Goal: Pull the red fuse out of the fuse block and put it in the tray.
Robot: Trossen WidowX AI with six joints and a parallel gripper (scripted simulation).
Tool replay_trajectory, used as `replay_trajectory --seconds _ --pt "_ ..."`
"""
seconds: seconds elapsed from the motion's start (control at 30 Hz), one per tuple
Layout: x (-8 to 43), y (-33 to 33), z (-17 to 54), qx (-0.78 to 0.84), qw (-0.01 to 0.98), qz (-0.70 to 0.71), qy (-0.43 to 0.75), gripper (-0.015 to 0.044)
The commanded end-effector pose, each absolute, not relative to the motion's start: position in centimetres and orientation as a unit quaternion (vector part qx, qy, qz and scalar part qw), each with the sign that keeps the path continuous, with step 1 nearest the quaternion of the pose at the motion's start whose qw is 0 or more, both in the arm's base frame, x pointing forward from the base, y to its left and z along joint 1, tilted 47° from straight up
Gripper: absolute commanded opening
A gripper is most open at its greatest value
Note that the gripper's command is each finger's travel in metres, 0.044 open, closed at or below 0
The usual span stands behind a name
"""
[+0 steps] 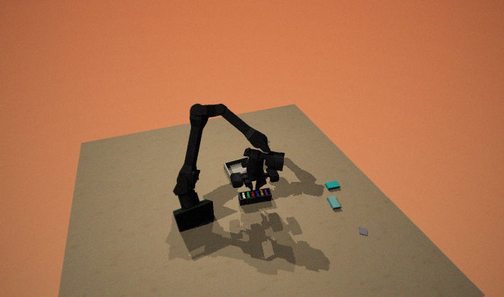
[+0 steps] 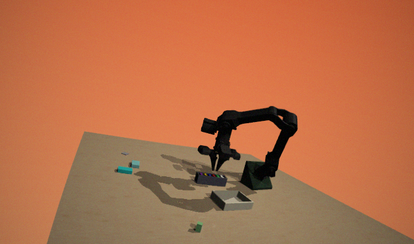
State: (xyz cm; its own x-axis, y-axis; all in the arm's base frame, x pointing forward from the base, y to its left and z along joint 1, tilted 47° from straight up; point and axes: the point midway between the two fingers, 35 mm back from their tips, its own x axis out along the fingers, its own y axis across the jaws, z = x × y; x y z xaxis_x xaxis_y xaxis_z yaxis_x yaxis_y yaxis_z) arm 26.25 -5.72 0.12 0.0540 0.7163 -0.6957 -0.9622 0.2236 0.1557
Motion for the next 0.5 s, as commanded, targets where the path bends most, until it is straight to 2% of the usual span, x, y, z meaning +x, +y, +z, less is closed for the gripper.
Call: replay_trajectory --seconds 0.0,0.47 --pt "26.16 -5.24 -0.23 -0.176 0.704 0.597 0.342 0.0074" --pt "26.16 -4.29 -0.99 -0.176 0.704 0.597 0.342 0.0074"
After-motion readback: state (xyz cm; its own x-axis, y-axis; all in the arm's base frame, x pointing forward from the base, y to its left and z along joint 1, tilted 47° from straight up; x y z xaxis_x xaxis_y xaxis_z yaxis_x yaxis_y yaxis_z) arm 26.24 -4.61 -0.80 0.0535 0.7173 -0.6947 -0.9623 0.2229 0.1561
